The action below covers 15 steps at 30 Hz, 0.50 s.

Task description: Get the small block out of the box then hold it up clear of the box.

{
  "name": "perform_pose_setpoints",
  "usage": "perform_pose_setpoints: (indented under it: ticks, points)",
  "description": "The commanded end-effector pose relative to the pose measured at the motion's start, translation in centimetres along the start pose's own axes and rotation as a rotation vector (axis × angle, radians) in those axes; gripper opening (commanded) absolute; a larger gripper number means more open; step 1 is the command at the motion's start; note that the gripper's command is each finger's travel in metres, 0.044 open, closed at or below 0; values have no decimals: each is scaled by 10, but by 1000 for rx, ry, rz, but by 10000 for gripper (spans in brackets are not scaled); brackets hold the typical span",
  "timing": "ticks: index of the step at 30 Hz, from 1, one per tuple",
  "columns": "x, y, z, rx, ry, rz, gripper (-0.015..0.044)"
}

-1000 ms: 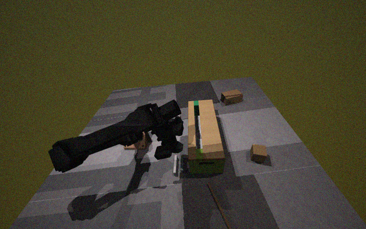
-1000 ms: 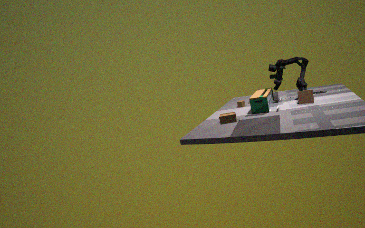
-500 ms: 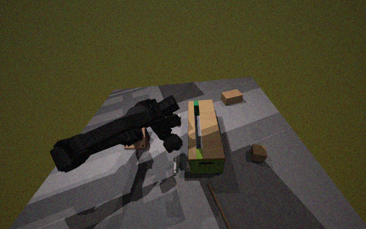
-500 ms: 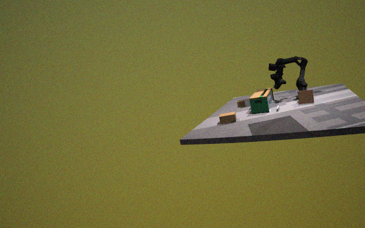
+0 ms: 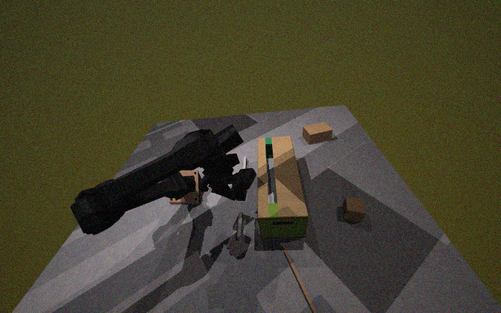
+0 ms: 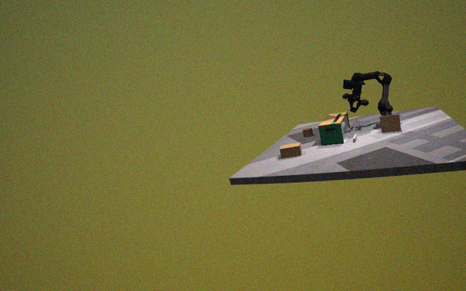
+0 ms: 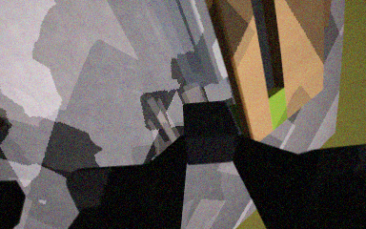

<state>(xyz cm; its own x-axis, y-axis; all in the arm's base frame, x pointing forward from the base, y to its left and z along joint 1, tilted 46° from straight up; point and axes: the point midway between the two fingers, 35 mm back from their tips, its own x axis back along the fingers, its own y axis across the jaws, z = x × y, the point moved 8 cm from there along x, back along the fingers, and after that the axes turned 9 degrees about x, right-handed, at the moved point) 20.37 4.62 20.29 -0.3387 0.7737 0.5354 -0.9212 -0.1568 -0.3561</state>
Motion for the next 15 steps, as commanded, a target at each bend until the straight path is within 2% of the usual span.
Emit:
perform_pose_setpoints:
  ticks: [1, 15]
  points:
    - [5, -1, -1, 200, 14, 11, 0]
    - [17, -2, -3, 794, 61, 26, 0]
